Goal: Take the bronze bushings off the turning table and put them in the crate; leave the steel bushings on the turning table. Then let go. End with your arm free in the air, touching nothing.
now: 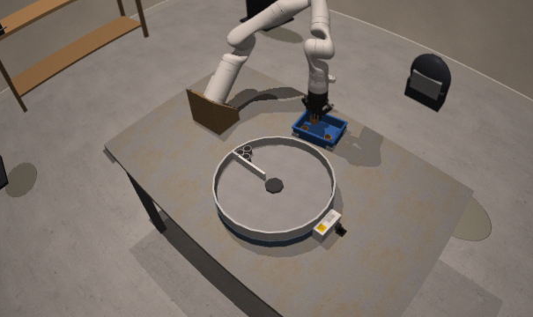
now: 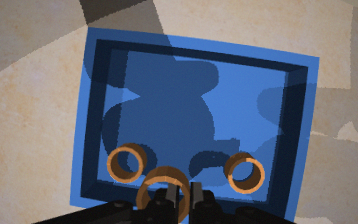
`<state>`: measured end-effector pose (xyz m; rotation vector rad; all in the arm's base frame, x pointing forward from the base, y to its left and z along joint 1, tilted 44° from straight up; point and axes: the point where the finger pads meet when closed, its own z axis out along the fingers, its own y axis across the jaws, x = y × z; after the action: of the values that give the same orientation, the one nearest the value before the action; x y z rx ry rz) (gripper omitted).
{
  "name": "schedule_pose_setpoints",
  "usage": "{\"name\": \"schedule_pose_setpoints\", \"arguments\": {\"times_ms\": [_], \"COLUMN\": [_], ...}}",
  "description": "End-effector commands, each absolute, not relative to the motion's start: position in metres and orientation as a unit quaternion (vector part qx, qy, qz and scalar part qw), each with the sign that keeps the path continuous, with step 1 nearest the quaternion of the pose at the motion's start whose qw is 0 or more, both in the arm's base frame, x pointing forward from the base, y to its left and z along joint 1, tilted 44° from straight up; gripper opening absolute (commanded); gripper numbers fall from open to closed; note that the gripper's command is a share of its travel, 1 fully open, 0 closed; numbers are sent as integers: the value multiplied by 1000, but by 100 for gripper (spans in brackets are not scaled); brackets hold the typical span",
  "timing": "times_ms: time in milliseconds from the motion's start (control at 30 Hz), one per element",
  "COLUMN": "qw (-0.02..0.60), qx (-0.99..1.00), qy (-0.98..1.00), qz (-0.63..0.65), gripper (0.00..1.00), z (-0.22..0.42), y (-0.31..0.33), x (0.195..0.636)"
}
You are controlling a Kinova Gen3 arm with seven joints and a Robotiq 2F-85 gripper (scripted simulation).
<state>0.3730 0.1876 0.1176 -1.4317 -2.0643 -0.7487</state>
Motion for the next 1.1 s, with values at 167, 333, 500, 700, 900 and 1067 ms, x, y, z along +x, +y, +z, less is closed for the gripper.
{"name": "schedule_pose_setpoints", "arguments": {"times_ms": [167, 333, 500, 700, 900, 1067], "qw": [257, 257, 257, 257, 257, 257], "qx": [-527, -527, -527, -527, -527, -527], "qy": [-762, -762, -762, -762, -762, -762], "qz": [-276, -276, -276, -276, -276, -276], "gripper": [0, 0, 0, 0, 0, 0], "z": [102, 102, 102, 96, 96, 96], "y": [204, 204, 204, 209, 209, 209], "x": [371, 371, 371, 370, 370, 370]}}
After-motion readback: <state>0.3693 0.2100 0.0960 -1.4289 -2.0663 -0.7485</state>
